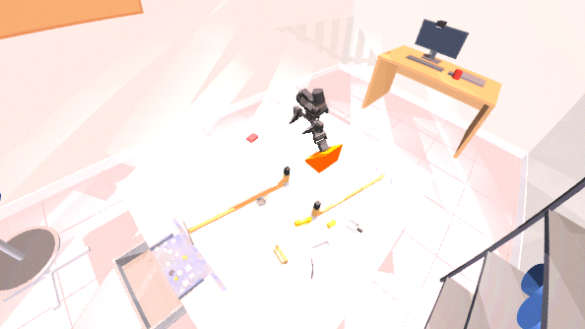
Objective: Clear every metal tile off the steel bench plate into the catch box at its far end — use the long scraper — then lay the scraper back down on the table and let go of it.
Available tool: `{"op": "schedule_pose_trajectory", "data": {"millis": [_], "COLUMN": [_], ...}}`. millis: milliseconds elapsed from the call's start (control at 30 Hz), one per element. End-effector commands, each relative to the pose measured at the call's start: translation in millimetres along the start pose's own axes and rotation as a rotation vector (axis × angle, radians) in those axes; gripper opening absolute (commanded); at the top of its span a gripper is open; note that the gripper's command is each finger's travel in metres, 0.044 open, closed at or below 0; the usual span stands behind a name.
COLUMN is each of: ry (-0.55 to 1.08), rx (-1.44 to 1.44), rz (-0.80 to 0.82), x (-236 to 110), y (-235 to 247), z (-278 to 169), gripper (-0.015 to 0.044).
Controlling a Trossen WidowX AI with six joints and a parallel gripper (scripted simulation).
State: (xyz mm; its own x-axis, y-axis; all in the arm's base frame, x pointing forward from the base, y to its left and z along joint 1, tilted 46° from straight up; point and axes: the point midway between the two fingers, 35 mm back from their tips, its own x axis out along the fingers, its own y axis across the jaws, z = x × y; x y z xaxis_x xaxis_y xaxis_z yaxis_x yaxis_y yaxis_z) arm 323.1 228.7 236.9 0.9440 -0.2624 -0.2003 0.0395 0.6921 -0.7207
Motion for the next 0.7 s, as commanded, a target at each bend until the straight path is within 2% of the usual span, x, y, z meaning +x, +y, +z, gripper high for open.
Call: {"op": "schedule_pose_trajectory", "data": {"millis": [0, 667], "ry": [0.03, 0.179], "rx": [0.003, -0.004], "rz": [-0.001, -0.029], "x": [15.4, 82.8], "y": [0.6, -1.6], "z": [0.8, -7.8], "gripper": [0.044, 0.044]}}
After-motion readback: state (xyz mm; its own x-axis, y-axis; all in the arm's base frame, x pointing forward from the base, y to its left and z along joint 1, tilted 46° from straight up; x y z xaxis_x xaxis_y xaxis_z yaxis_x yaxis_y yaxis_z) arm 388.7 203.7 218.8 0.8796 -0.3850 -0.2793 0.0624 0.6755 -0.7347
